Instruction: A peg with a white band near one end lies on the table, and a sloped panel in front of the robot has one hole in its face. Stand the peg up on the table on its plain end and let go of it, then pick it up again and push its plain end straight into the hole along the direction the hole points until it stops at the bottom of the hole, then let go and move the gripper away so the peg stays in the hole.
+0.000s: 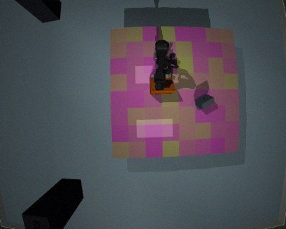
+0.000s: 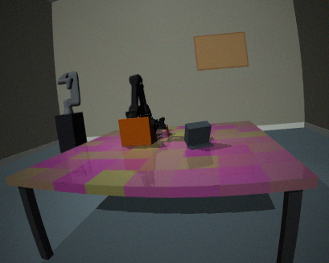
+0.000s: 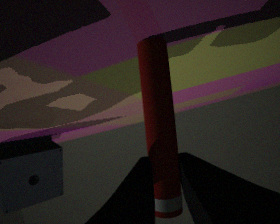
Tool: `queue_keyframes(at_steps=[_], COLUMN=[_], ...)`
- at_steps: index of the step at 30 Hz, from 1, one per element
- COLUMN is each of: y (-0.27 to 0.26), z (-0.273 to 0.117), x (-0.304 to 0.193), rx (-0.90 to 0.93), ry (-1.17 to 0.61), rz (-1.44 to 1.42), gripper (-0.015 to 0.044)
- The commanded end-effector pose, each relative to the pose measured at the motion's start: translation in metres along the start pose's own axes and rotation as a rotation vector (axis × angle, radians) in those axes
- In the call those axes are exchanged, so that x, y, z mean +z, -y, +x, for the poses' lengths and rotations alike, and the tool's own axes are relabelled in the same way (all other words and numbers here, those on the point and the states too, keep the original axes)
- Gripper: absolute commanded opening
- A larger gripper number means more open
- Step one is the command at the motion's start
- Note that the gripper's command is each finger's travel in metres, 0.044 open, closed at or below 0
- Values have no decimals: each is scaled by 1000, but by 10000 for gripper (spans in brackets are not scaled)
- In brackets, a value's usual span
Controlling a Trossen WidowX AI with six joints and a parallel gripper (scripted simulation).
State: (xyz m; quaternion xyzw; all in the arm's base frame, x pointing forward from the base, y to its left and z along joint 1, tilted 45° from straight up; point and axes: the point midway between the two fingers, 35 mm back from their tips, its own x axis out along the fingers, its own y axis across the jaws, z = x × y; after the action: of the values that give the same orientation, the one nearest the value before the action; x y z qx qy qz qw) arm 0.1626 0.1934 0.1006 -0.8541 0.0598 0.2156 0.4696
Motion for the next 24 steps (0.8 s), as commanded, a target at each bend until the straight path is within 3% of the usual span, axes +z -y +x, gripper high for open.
queue_keyframes(at_steps=[1,24], y=[1,7], z=[0,0], x=[2,4], rx=[0,-13], ry=[0,-18], rz=[0,-6], gripper=[51,51])
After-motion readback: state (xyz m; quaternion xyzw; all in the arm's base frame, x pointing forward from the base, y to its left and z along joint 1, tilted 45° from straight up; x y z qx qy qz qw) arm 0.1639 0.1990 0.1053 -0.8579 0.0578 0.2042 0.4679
